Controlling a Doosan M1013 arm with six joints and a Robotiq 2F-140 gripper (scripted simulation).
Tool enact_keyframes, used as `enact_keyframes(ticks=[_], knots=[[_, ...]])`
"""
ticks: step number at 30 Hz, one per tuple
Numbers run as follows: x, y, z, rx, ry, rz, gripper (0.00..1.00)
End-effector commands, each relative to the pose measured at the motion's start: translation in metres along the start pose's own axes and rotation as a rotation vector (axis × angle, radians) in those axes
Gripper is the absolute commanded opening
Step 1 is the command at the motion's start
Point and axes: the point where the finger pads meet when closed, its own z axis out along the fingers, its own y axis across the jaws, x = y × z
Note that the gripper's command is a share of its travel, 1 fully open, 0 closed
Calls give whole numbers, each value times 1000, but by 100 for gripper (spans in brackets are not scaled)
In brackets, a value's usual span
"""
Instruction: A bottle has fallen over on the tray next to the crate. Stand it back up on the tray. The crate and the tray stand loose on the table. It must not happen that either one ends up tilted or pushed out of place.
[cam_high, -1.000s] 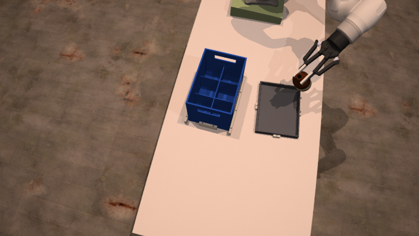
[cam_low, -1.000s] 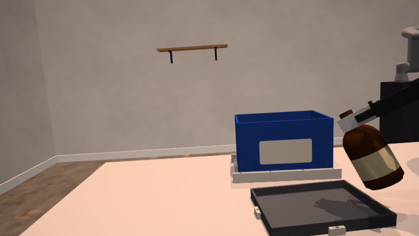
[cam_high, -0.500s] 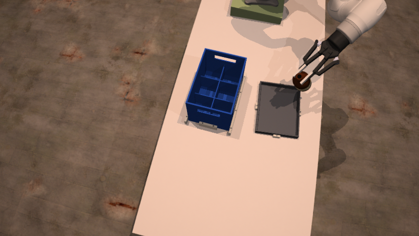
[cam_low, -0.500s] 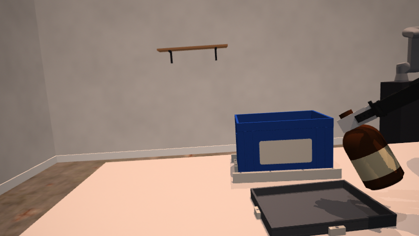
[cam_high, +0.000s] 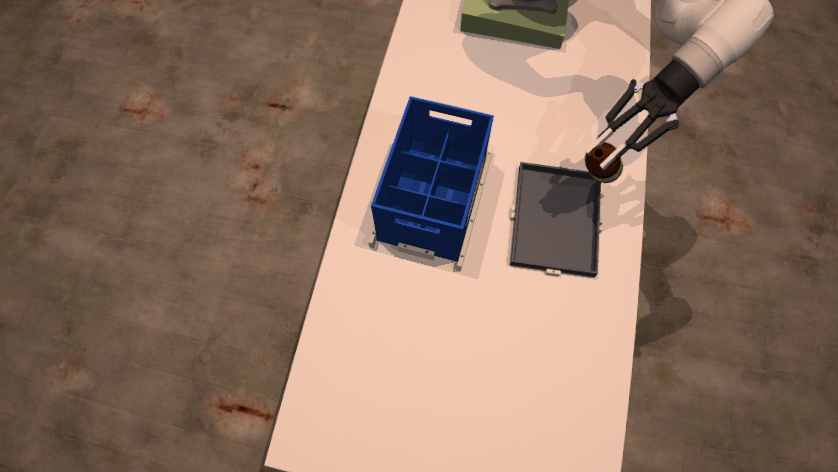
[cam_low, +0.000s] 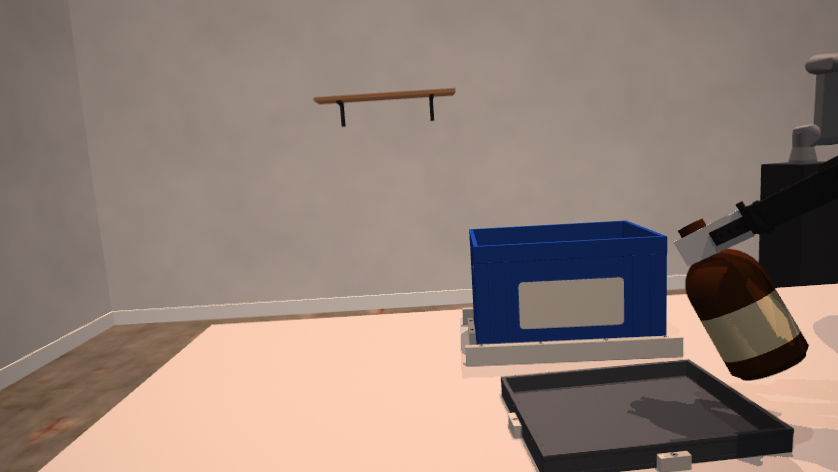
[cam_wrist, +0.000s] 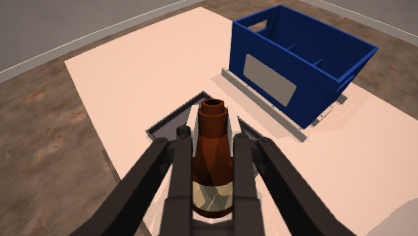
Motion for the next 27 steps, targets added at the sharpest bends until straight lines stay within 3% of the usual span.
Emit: enact_keyframes(ticks=[1,27], knots=[[0,0,0,0,1,0,10],[-2,1,1,-6,118,-1,10]])
